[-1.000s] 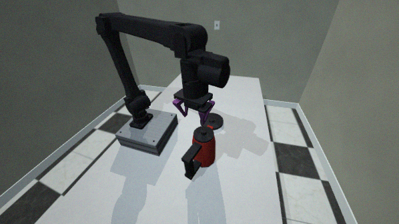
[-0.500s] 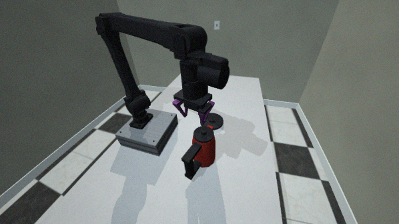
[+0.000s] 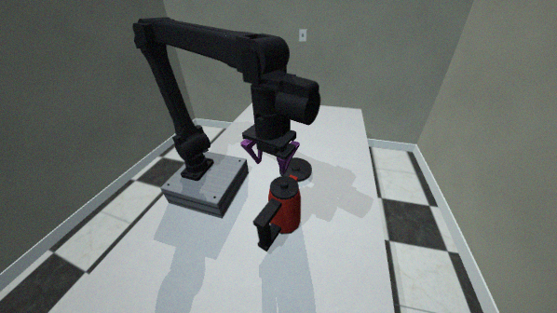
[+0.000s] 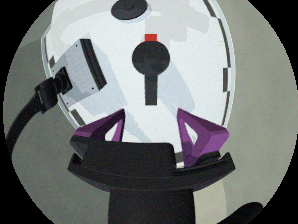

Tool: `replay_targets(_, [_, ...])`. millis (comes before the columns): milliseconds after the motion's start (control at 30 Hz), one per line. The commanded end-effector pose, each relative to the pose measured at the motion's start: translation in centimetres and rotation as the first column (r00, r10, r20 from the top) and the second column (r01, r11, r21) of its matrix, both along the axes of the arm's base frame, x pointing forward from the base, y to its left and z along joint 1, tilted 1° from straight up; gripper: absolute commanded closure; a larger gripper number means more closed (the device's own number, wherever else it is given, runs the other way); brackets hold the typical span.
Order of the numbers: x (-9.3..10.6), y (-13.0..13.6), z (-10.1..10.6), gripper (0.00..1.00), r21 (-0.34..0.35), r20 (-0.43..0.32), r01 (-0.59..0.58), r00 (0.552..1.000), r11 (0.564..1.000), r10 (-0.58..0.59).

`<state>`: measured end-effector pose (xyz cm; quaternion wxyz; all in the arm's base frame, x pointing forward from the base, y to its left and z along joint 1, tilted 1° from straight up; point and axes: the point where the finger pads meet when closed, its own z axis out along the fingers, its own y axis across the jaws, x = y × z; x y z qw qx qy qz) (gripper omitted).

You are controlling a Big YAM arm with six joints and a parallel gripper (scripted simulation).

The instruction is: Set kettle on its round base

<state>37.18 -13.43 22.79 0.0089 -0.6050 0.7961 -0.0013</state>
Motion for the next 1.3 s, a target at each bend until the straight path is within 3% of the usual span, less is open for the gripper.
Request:
replay_targets(0, [-0.1, -0.3, 0.2, 0.26, -0.001, 0.013, 0.003, 1.0, 1.0, -0.003])
replay_targets(700, [0.2, -0.4, -0.7, 0.26, 0.0, 0.01, 0.003, 1.0, 1.0, -0.003])
replay_targets(1200, [0.4, 0.0, -6.2, 0.26, 0.002, 0.005, 0.003, 1.0, 1.0, -0.003])
replay_targets(1267, [0.4, 0.0, -6.2, 0.26, 0.002, 0.005, 0.003, 1.0, 1.0, -0.003])
